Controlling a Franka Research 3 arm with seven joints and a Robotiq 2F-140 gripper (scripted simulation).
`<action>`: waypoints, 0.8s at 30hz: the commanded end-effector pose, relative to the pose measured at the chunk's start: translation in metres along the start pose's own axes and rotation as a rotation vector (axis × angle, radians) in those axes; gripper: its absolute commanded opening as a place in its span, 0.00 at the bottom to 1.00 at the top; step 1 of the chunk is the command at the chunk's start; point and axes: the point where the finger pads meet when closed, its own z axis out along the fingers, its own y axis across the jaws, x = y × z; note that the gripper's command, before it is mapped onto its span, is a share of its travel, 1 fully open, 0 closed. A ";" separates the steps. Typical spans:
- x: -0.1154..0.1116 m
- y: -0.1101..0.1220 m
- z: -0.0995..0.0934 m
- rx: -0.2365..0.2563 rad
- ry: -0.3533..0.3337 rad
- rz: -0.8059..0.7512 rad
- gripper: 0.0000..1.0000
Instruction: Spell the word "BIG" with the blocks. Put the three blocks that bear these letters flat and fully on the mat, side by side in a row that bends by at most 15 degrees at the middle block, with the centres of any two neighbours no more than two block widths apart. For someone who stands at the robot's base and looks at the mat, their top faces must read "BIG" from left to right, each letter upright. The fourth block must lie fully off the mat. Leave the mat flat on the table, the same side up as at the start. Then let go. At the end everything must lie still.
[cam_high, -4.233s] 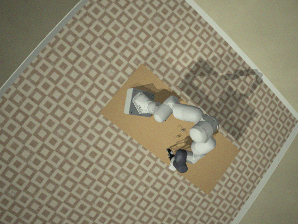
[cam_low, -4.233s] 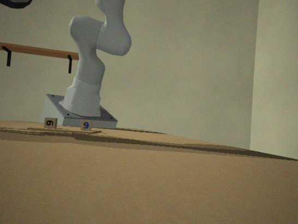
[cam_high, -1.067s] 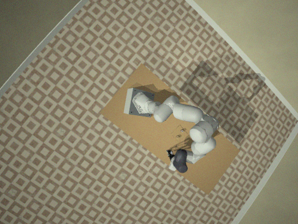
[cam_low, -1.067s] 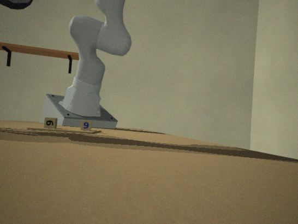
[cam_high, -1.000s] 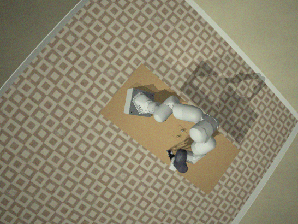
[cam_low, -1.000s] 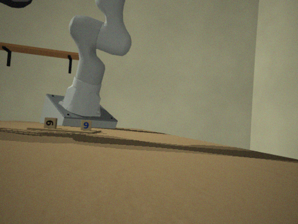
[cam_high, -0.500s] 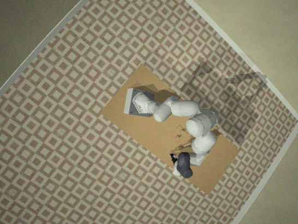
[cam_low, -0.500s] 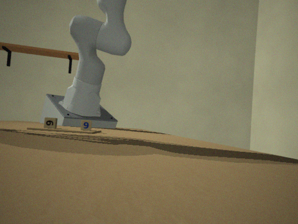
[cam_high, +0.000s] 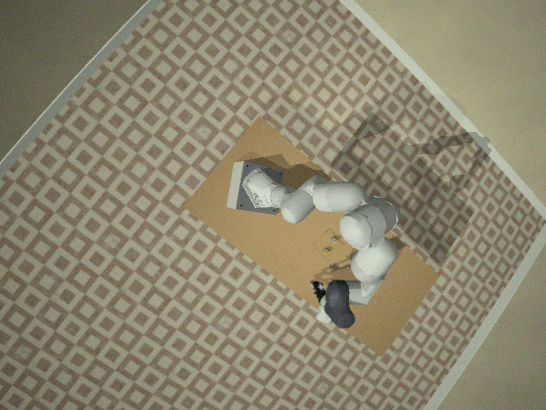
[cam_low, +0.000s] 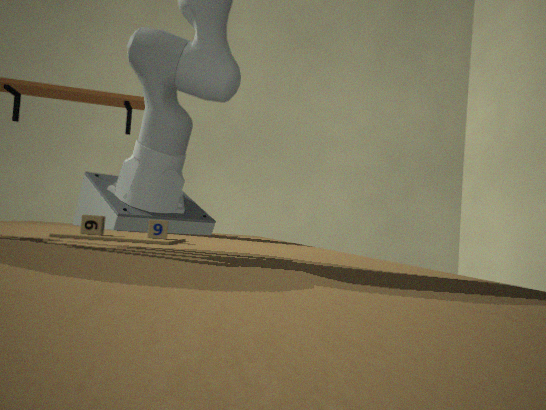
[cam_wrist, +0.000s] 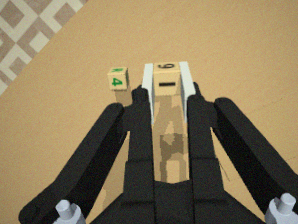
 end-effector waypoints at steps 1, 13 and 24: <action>-0.003 0.003 0.000 -0.006 -0.002 0.040 0.13; -0.027 0.013 0.002 -0.016 -0.025 0.244 0.13; -0.042 0.020 0.002 -0.025 -0.037 0.376 0.13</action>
